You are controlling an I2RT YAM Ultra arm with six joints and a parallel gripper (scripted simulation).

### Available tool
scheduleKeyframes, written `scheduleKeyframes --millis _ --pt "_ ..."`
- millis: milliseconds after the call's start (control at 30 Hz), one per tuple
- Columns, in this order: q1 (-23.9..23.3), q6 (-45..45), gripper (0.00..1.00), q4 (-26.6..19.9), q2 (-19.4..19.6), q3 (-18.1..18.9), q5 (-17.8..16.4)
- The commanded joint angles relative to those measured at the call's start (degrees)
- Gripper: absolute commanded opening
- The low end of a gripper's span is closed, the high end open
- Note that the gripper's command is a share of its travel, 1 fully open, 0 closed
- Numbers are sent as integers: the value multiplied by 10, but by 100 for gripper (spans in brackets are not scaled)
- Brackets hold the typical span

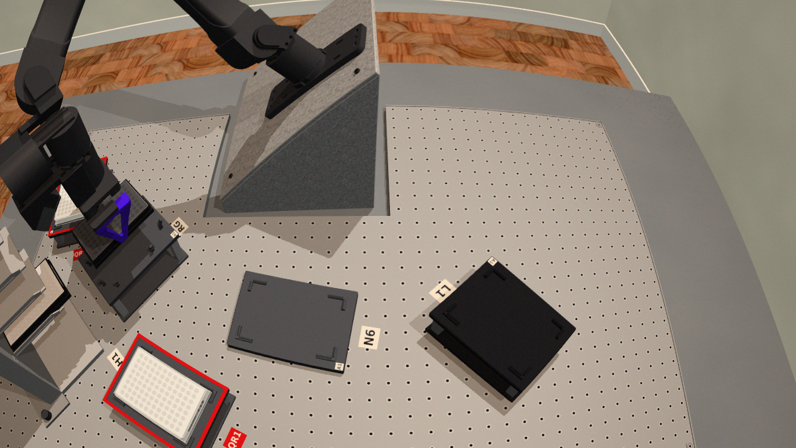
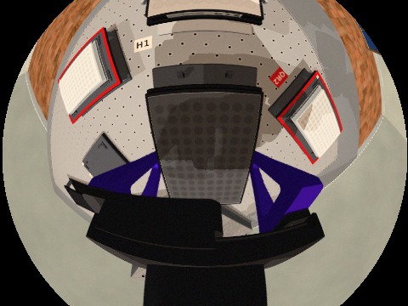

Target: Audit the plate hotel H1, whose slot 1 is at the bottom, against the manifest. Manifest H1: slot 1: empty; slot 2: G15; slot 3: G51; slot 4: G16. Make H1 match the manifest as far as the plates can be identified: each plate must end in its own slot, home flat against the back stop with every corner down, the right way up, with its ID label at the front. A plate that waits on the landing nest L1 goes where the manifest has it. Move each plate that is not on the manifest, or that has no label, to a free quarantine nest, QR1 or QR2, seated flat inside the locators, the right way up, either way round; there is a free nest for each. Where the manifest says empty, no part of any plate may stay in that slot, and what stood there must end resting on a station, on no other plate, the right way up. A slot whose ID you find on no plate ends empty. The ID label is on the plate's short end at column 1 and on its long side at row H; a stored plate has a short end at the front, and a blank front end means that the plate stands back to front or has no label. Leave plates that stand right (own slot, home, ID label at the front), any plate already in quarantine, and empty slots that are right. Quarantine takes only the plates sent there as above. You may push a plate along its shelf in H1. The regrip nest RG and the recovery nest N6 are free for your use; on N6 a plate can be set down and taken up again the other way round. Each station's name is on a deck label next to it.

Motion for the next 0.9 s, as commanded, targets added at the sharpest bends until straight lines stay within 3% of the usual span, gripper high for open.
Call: scheduleKeyframes --millis 0,867 --pt "1 -5 86 8 -2 1 -1" --pt "-18 -26 86 48 8 -17 -10"
